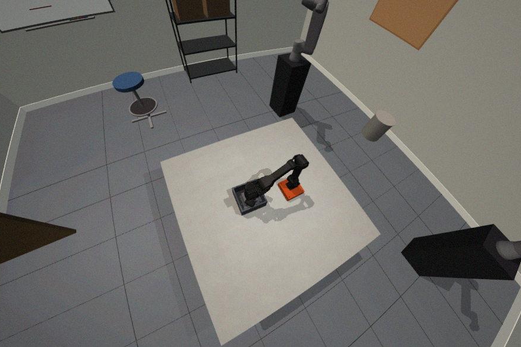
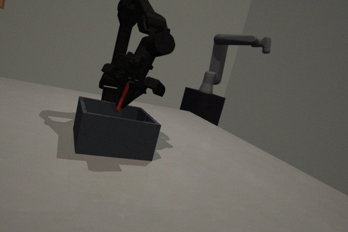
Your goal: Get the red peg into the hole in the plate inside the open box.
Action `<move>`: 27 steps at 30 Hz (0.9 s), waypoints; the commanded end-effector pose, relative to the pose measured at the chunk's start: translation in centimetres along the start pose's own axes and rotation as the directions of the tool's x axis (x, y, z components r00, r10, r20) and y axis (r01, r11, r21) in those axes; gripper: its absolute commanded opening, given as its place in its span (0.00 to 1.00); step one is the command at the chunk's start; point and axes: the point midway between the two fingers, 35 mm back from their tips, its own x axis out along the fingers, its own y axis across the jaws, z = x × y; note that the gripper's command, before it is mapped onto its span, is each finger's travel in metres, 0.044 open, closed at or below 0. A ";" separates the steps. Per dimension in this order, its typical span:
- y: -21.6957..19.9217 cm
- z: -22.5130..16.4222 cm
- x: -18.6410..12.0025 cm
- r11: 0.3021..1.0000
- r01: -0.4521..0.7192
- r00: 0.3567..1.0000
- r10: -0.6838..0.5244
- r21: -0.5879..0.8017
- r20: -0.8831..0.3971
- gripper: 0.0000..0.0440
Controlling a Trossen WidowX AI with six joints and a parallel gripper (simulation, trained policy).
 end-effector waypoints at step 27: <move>4.0 4.0 3.4 0.984 -0.127 0.981 0.105 -0.128 -0.162 1.00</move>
